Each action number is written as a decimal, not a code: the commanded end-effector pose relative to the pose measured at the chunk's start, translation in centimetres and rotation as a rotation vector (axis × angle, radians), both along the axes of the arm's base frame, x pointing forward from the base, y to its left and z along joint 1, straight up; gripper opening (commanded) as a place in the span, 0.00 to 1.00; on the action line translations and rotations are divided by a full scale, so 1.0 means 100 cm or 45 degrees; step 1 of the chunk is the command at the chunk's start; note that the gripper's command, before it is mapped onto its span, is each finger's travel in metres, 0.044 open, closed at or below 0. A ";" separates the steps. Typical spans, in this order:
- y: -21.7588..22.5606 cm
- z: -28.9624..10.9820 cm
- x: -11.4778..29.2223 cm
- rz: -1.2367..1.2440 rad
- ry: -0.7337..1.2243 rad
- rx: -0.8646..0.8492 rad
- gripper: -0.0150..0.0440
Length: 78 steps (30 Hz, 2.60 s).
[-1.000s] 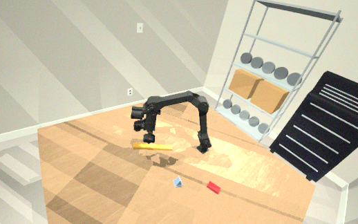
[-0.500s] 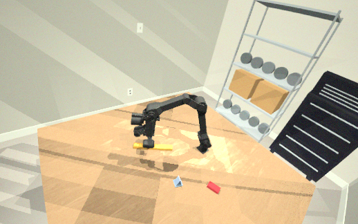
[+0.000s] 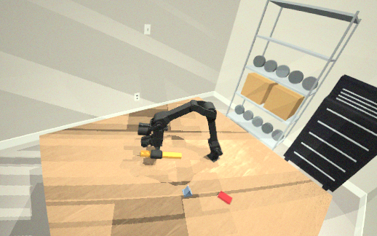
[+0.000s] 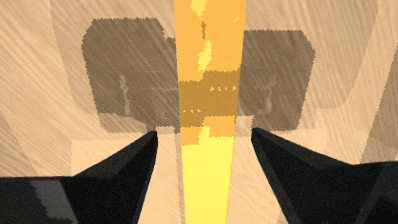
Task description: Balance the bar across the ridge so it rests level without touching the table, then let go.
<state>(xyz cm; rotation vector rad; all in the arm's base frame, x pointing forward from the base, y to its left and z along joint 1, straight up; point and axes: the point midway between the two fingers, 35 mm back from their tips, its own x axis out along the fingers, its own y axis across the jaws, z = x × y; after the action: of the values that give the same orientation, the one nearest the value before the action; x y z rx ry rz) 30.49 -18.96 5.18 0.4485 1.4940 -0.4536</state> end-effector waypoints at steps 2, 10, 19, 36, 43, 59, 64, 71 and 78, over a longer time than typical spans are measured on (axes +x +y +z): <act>-0.001 -0.001 0.000 -0.006 -0.001 -0.007 0.79; 0.000 -0.001 0.000 0.000 -0.001 0.000 0.74; 0.000 -0.001 0.000 0.000 -0.001 0.000 0.48; -0.002 0.028 0.002 -0.002 -0.001 -0.003 0.25; -0.002 0.046 0.003 -0.003 -0.001 -0.004 0.25; 0.000 0.088 -0.001 -0.005 -0.001 -0.007 0.25; 0.001 0.097 -0.002 -0.005 -0.001 -0.007 0.25; 0.024 0.097 0.008 0.019 -0.002 -0.005 0.25; 0.051 0.097 0.017 0.046 -0.002 -0.003 0.25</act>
<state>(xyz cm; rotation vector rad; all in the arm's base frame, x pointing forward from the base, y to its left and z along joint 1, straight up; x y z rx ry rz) 32.00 -14.89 14.77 0.4246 1.4986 -0.4270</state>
